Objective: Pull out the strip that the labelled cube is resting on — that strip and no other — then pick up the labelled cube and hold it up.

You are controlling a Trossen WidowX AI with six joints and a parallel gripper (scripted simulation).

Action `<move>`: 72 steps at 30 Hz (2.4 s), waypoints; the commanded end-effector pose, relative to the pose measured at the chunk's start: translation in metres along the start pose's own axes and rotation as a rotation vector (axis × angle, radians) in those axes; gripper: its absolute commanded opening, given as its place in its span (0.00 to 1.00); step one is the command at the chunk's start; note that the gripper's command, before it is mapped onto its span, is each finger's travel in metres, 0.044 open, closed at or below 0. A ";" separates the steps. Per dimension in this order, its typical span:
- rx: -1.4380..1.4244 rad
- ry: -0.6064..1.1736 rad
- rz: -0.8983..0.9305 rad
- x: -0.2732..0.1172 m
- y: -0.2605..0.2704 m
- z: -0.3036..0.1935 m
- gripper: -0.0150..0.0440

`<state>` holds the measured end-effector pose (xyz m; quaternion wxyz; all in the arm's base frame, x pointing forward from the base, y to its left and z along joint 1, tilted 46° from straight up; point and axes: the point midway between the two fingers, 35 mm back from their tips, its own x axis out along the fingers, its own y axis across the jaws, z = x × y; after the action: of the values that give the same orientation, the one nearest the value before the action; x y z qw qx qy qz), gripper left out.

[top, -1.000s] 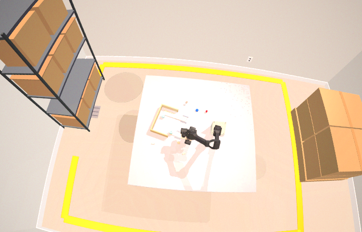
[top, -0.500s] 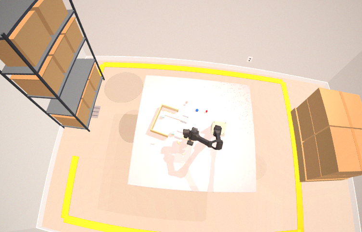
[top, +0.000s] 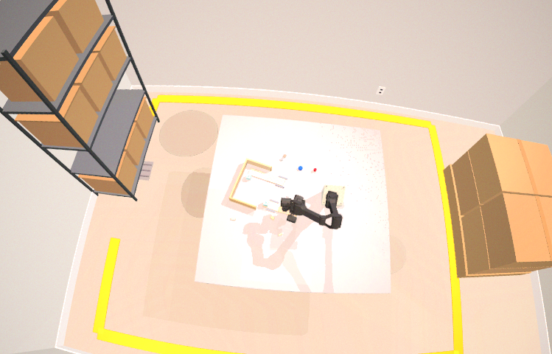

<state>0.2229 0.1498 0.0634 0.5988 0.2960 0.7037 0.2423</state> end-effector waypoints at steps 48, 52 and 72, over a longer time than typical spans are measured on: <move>-0.144 0.020 0.001 -0.047 0.007 0.124 1.00; -0.144 0.020 0.001 -0.049 0.008 0.136 1.00; -0.146 0.018 0.001 -0.058 0.009 0.198 1.00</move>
<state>0.4138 0.1162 0.0778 0.6090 0.2538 0.6908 0.2958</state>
